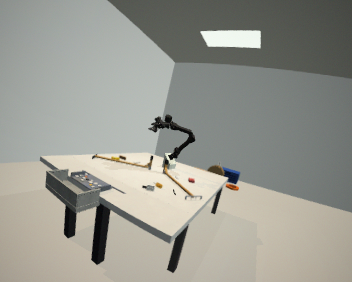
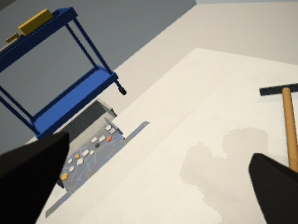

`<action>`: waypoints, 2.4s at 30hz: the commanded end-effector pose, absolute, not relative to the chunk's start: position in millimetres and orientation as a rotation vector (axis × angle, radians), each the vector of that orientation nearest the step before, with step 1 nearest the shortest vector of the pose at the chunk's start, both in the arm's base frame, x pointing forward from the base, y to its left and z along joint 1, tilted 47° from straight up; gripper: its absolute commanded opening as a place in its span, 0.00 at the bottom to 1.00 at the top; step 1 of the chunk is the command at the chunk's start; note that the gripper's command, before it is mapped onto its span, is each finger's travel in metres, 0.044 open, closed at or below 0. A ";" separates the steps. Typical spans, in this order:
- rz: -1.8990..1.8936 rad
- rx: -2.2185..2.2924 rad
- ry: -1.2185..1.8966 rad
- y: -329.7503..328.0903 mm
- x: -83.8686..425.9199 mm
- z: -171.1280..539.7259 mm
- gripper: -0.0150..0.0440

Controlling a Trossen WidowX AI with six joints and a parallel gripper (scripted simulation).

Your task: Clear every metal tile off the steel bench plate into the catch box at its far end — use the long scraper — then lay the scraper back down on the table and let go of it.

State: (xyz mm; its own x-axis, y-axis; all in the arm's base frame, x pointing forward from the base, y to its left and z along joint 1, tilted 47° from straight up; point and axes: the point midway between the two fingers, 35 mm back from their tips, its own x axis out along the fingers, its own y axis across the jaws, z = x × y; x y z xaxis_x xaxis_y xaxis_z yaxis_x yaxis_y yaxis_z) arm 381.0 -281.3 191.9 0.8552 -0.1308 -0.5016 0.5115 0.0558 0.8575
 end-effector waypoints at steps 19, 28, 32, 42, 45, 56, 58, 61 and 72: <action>-0.408 1.809 0.220 -219.8 470.5 232.1 1.00; -0.348 1.978 0.194 -184.9 502.2 250.5 1.00; -0.317 2.057 0.187 -167.9 515.1 259.0 1.00; -0.234 2.260 0.185 -121.6 543.6 280.6 1.00; -0.207 2.322 0.189 -106.7 551.0 287.2 1.00; -0.104 2.559 0.228 -49.2 573.2 311.9 1.00; -0.085 2.603 0.239 -38.2 576.3 316.4 1.00; -0.056 2.670 0.259 -21.6 580.5 323.3 1.00; -0.023 2.728 0.296 -1.1 581.9 331.0 1.00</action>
State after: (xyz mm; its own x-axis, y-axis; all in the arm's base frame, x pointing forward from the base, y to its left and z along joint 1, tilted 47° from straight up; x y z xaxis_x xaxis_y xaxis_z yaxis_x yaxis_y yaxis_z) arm 582.1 1.9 331.7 0.9765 0.2081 -0.0557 0.2136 -0.9015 0.3763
